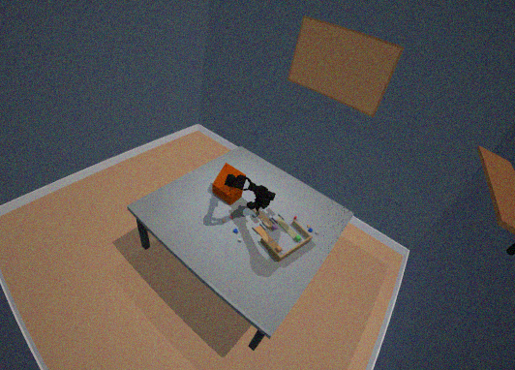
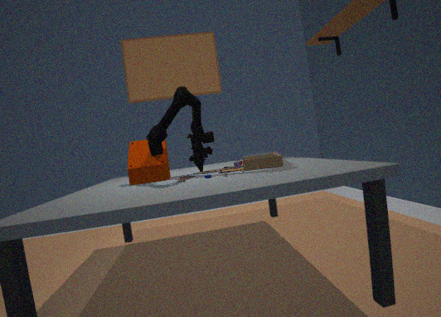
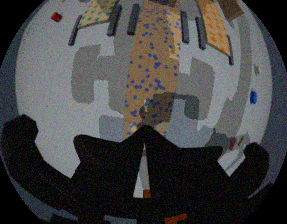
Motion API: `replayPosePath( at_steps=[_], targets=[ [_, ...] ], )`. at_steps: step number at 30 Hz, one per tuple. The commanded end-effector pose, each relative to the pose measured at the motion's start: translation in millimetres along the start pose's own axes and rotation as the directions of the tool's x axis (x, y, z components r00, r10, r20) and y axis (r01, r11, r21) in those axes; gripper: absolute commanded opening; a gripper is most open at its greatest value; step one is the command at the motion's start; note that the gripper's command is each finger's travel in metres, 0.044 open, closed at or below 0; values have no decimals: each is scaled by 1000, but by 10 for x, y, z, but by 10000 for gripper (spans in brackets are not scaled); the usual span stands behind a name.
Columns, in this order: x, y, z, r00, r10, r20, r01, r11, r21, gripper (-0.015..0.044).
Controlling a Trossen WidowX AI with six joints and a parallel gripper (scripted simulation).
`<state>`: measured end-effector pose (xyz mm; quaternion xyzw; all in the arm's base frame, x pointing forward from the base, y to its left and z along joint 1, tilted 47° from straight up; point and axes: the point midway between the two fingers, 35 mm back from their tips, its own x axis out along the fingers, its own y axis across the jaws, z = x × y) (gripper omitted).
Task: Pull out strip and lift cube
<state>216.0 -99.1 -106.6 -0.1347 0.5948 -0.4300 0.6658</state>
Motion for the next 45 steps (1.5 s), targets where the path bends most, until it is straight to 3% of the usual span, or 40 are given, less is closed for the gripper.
replayPosePath(
  at_steps=[1,18,24,28,32,45],
  targets=[
    [38,-42,-131,999,-5,-36,4,1000,-17,0],
    [38,-42,-131,999,-5,-36,4,1000,-17,0],
    [-401,10,27,999,-2,-34,1,1000,-15,0],
    [-419,8,27,999,-2,-35,2,1000,-16,0],
    [-404,20,219,999,-3,-35,6,996,88,105],
    [-449,33,697,999,-3,-33,6,995,96,440]
  ],
)
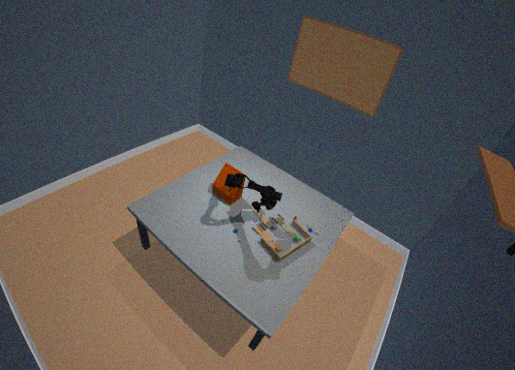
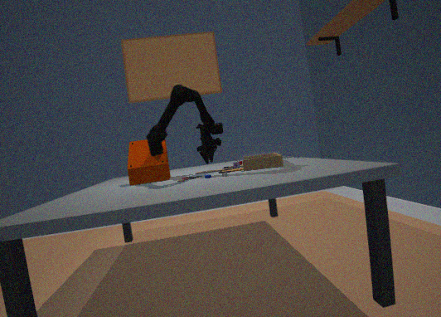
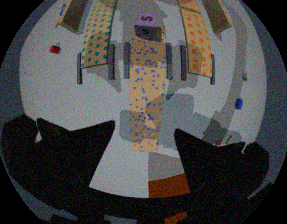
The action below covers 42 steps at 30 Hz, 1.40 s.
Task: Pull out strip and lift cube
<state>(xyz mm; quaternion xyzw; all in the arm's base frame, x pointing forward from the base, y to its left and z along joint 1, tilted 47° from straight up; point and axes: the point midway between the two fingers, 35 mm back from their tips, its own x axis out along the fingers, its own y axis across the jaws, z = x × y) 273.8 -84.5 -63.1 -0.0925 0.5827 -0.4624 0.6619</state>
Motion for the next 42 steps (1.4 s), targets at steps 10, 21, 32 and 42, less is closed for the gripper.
replayPosePath(
  at_steps=[10,21,32,42],
  targets=[
    [-71,63,508,1000,-5,2,5,1000,-6,440],
    [-132,112,947,1000,-4,3,4,1000,-4,440],
    [-171,171,1397,1000,-4,5,4,1000,-3,440],
    [-85,191,1502,1000,-4,5,4,1000,-3,256]
  ],
)
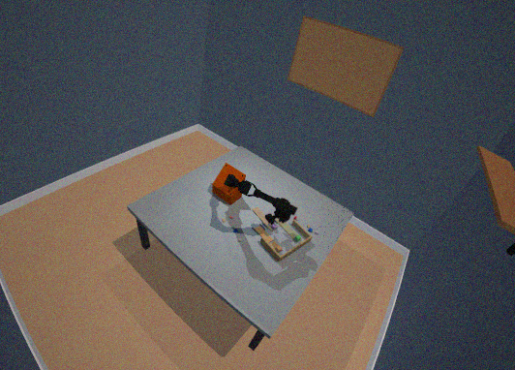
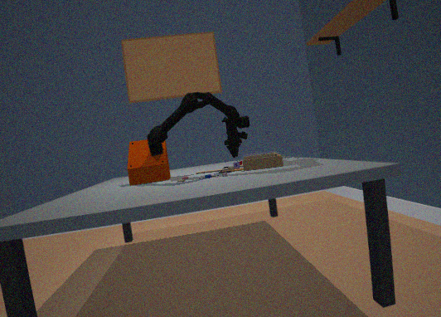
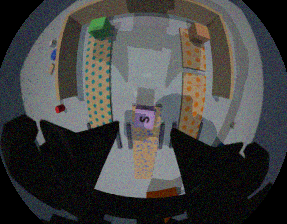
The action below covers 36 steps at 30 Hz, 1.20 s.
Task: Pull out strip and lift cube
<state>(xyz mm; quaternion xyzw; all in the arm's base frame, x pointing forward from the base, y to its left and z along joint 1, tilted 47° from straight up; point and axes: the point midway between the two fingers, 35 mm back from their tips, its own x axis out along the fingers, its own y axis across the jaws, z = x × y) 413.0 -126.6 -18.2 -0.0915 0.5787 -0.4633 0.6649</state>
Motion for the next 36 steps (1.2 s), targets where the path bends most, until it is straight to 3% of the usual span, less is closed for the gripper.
replayPosePath(
  at_steps=[1,34,36],
  targets=[
    [85,19,-3,1000,-6,-3,6,1000,-9,250],
    [534,6,-2,1000,-8,-2,8,1000,-9,250],
    [514,-4,16,1000,-4,-1,4,1000,1,198]
  ],
)
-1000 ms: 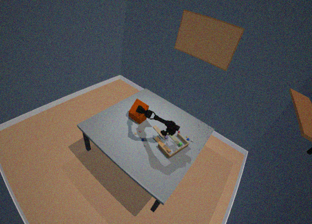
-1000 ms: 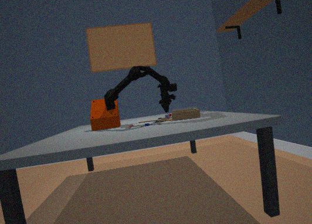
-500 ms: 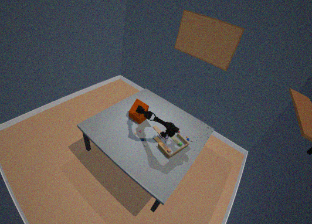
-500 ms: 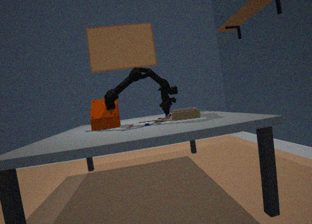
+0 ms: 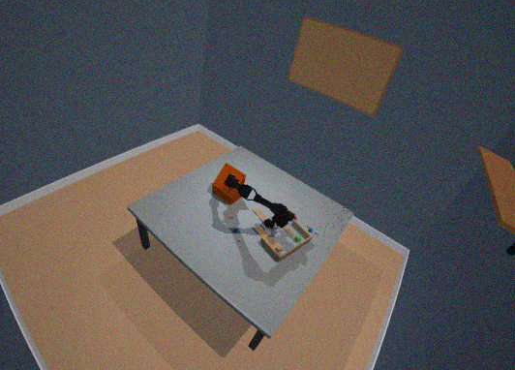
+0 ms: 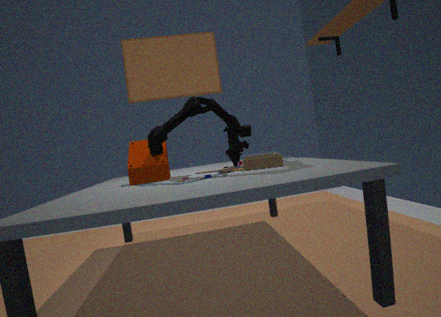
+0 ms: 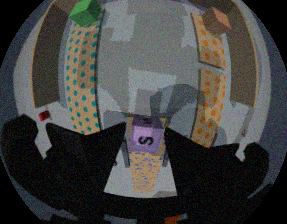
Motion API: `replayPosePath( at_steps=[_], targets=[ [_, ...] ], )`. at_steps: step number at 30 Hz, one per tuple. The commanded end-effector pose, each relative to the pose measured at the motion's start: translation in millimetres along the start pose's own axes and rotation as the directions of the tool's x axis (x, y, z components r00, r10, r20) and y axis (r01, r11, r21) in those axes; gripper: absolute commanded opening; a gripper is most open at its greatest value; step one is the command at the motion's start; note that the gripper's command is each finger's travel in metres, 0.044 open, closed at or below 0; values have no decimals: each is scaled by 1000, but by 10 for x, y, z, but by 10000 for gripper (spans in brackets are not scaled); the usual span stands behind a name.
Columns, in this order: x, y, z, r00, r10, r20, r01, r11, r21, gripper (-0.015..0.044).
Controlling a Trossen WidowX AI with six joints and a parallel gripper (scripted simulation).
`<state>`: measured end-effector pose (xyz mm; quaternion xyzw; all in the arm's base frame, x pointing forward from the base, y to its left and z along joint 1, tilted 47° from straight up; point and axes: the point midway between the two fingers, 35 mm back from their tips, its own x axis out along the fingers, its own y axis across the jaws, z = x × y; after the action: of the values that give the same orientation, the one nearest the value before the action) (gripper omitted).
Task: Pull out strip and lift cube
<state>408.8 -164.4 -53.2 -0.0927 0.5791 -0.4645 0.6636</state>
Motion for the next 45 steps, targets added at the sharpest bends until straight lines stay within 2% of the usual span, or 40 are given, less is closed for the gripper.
replayPosePath(
  at_steps=[1,2,9,13,29,45],
  targets=[
    [-3,-3,5,1000,0,0,0,1000,2,171],
    [-3,-3,5,1000,0,0,0,1000,2,145],
    [-3,-3,5,1000,0,0,0,1000,2,98],
    [-21,-9,-15,1000,0,0,0,1000,1,0],
    [-417,-193,-544,1000,-3,-3,3,1000,-10,0],
    [-434,-334,-938,1000,-3,-5,3,1000,-12,0]
  ],
)
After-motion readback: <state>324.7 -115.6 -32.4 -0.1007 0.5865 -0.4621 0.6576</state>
